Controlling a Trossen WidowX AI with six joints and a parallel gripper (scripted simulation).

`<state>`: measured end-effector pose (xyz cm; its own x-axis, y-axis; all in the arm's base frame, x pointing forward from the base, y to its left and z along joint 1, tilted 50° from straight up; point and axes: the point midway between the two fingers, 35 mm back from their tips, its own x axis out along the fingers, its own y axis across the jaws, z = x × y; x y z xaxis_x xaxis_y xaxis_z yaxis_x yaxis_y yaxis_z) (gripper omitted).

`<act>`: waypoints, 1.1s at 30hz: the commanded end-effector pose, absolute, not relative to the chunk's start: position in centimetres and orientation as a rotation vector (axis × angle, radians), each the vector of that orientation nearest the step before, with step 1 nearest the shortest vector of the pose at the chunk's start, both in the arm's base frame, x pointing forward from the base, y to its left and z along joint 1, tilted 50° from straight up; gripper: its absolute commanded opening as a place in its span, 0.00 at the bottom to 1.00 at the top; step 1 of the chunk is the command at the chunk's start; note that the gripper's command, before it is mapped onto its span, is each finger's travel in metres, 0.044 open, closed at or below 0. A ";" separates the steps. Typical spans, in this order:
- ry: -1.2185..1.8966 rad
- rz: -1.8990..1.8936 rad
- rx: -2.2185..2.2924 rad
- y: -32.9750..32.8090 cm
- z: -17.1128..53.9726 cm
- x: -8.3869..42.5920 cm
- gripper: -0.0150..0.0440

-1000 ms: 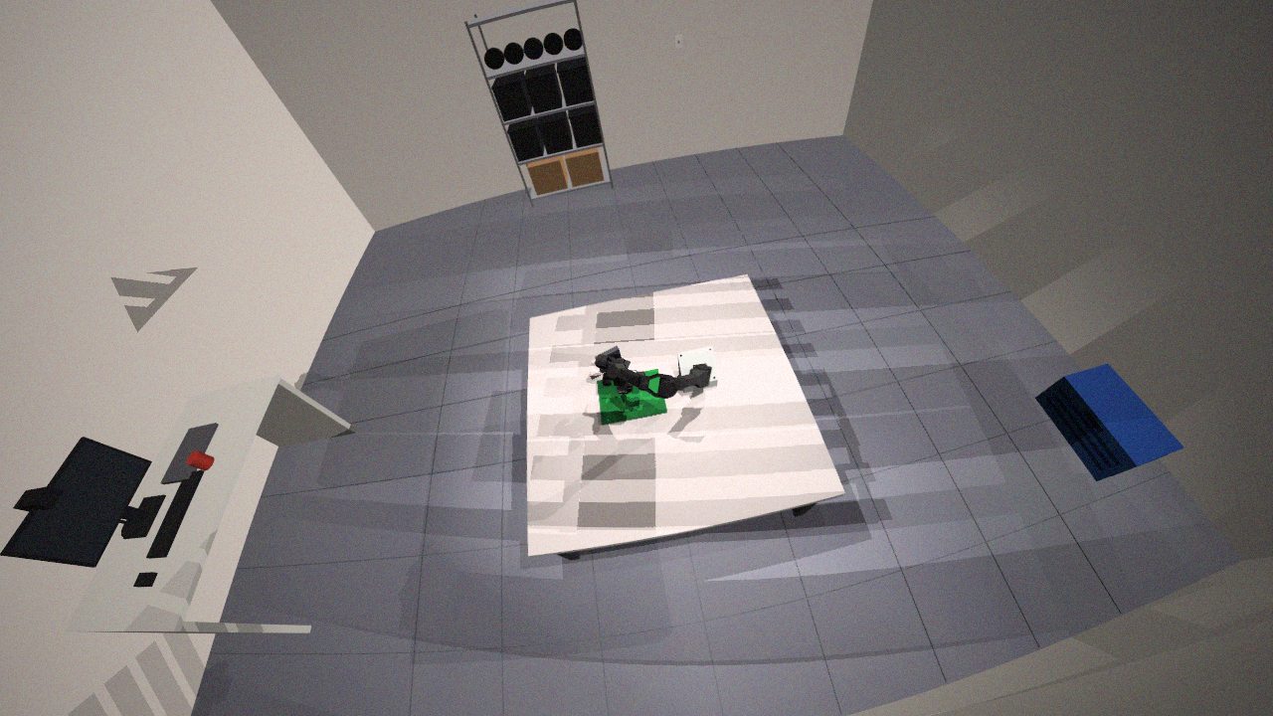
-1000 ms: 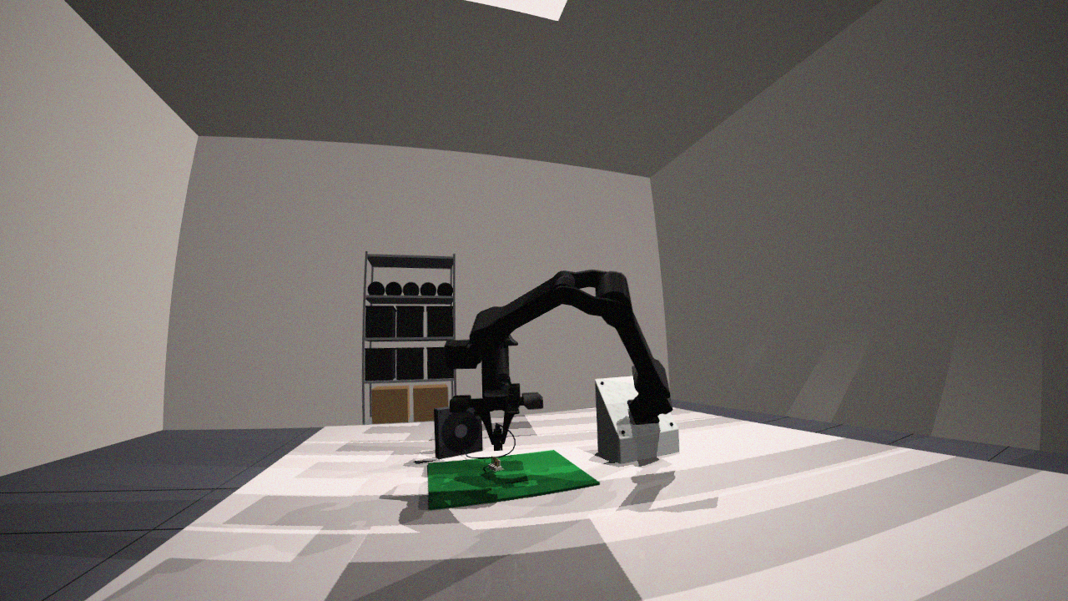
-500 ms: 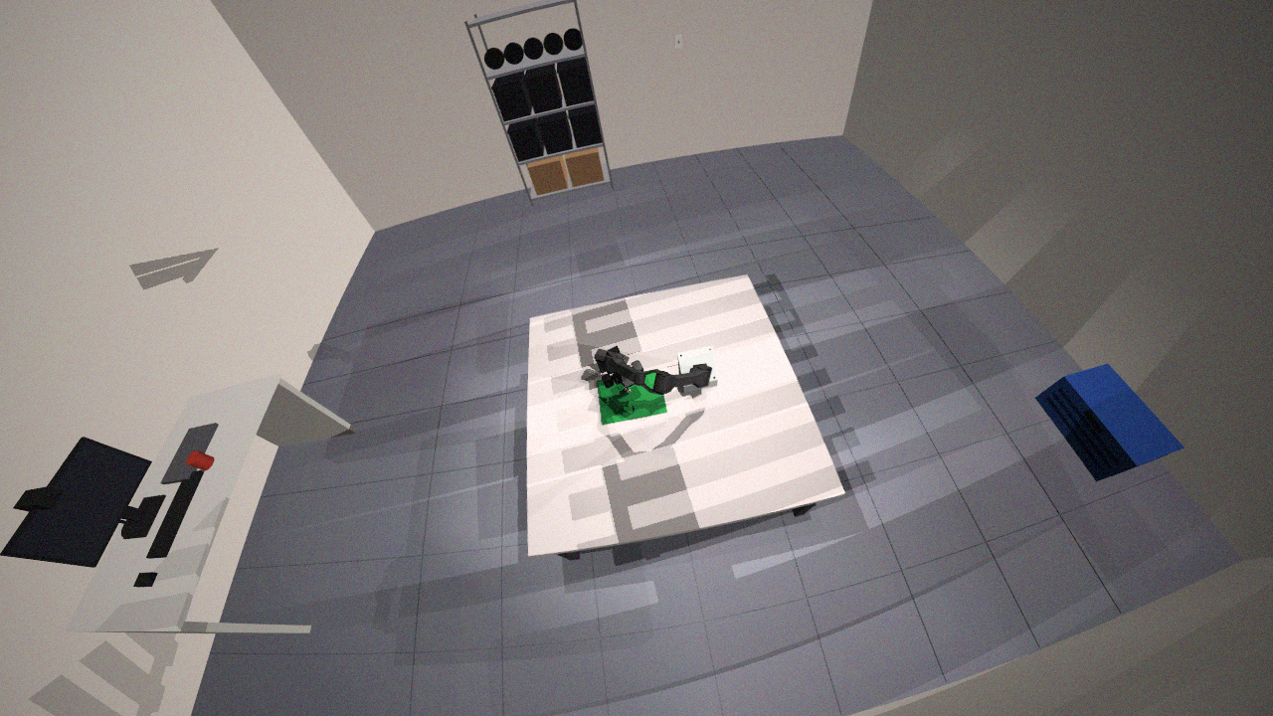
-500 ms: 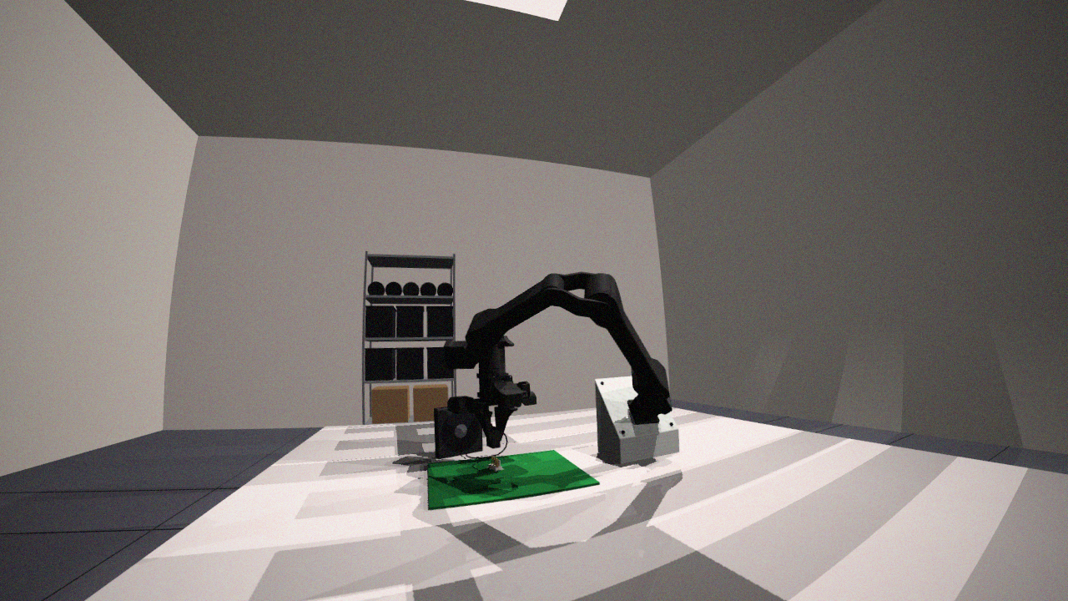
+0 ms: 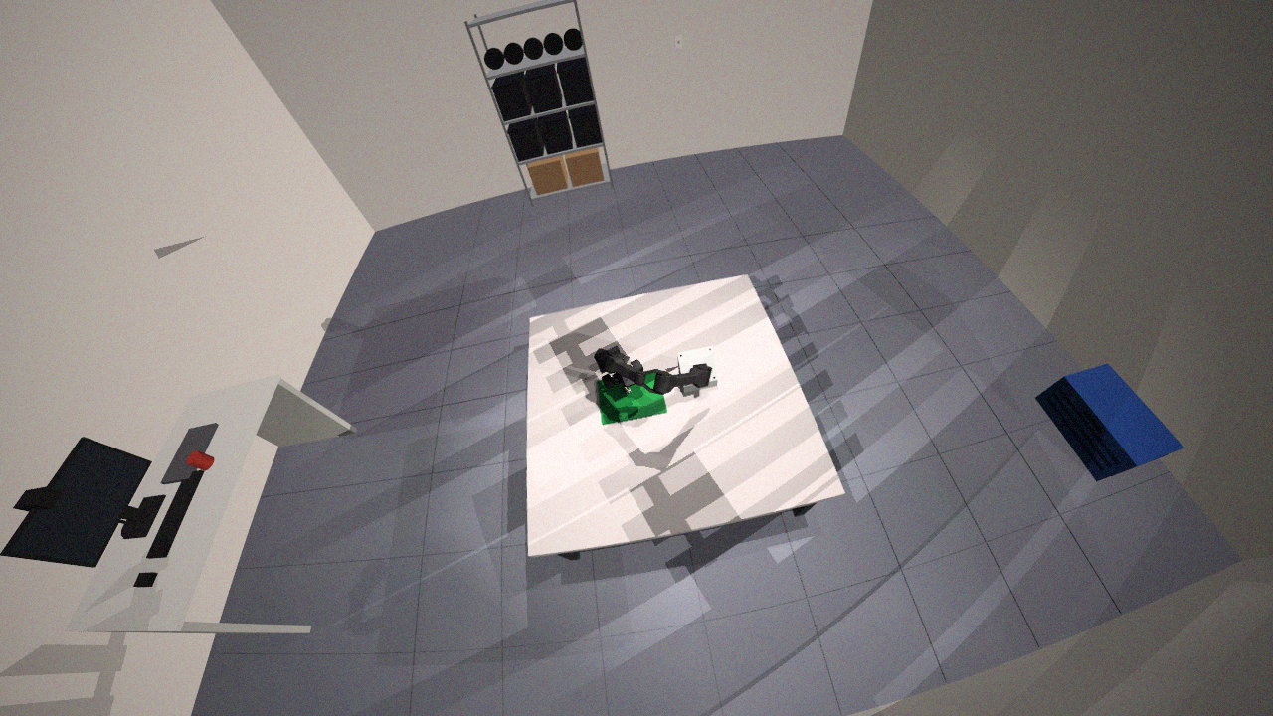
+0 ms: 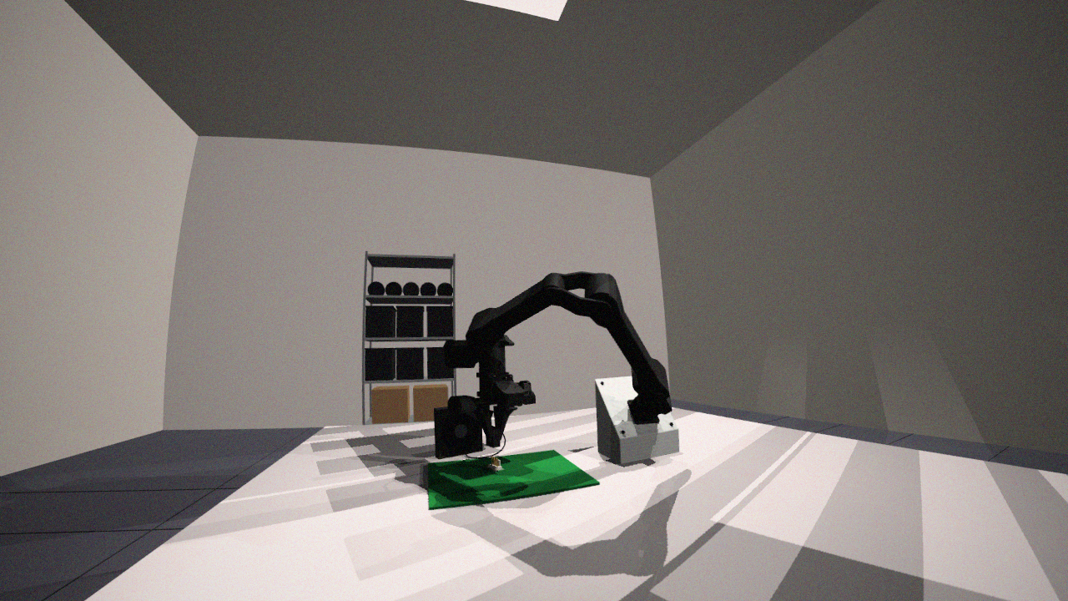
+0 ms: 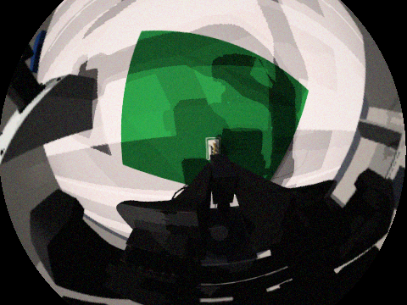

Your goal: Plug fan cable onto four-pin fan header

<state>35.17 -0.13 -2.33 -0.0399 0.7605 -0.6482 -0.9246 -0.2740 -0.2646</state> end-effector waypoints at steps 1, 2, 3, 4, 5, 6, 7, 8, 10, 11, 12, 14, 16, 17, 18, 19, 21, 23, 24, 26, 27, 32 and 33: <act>0.264 1.659 -0.846 -0.3 -2.3 35.1 0.25; 0.265 1.658 -0.845 -0.2 -2.2 35.0 0.25; 0.266 1.658 -0.844 -0.1 -2.2 35.0 0.25; 0.266 1.658 -0.844 -0.1 -2.2 35.0 0.25; 0.266 1.658 -0.844 -0.1 -2.2 35.0 0.25; 0.266 1.658 -0.844 -0.1 -2.2 35.0 0.25; 0.266 1.658 -0.844 -0.1 -2.2 35.0 0.25; 0.266 1.658 -0.844 -0.1 -2.2 35.0 0.25; 0.269 1.657 -0.841 -0.1 -2.1 34.9 0.25; 0.269 1.657 -0.841 -0.1 -2.1 34.9 0.25; 0.269 1.657 -0.841 -0.1 -2.1 34.9 0.25; 0.269 1.657 -0.841 0.1 -2.3 34.9 0.25; 0.270 1.656 -0.840 0.9 -2.9 34.9 0.25; 0.270 1.656 -0.838 1.4 -3.3 34.9 0.25; 0.270 1.656 -0.838 1.6 -3.5 34.9 0.25; 0.270 1.656 -0.838 1.6 -3.5 34.9 0.25; 0.270 1.656 -0.838 1.6 -3.5 34.9 0.25; 0.270 1.656 -0.838 1.6 -3.5 34.9 0.25; 0.270 1.656 -0.838 1.6 -3.5 34.9 0.25; 0.270 1.656 -0.838 1.6 -3.5 34.9 0.25; 0.270 1.656 -0.838 1.6 -3.5 34.9 0.25; 0.276 1.654 -0.832 1.7 -3.4 35.0 0.25; 0.276 1.654 -0.832 1.7 -3.4 35.0 0.25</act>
